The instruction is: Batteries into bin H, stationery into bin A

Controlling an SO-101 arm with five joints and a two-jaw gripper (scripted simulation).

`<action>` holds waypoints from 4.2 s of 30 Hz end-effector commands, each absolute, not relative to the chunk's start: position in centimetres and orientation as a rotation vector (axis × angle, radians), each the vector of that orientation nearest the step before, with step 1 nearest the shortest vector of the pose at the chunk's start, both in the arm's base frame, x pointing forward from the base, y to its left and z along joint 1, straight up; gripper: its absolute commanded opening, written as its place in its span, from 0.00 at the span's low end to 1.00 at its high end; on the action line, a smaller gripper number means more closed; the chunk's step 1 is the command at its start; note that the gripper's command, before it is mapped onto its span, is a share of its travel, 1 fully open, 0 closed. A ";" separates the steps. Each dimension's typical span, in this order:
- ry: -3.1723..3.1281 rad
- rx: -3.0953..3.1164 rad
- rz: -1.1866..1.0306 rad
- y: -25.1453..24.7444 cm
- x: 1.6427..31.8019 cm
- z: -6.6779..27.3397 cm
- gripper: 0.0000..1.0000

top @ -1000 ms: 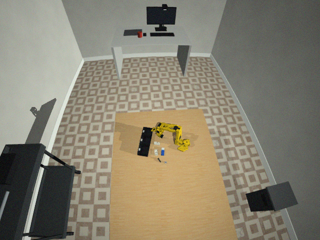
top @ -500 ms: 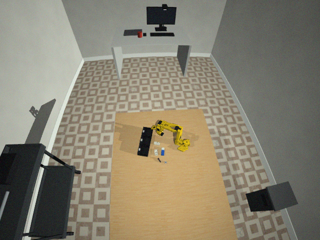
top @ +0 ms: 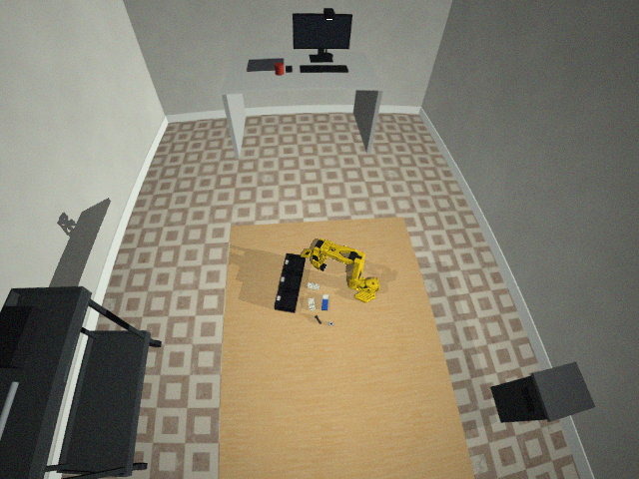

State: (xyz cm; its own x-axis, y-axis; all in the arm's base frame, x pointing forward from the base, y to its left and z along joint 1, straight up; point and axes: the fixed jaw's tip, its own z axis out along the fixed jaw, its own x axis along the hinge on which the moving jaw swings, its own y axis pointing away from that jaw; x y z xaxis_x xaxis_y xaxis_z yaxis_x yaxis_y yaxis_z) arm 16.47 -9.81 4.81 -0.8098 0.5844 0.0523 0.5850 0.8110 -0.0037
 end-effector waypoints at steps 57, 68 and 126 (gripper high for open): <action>-3.212 -0.676 0.033 -7.4 22.7 8.5 0.00; -3.238 -0.633 0.034 -7.1 23.5 8.5 0.00; -3.398 -0.335 0.040 -4.5 28.5 8.5 0.00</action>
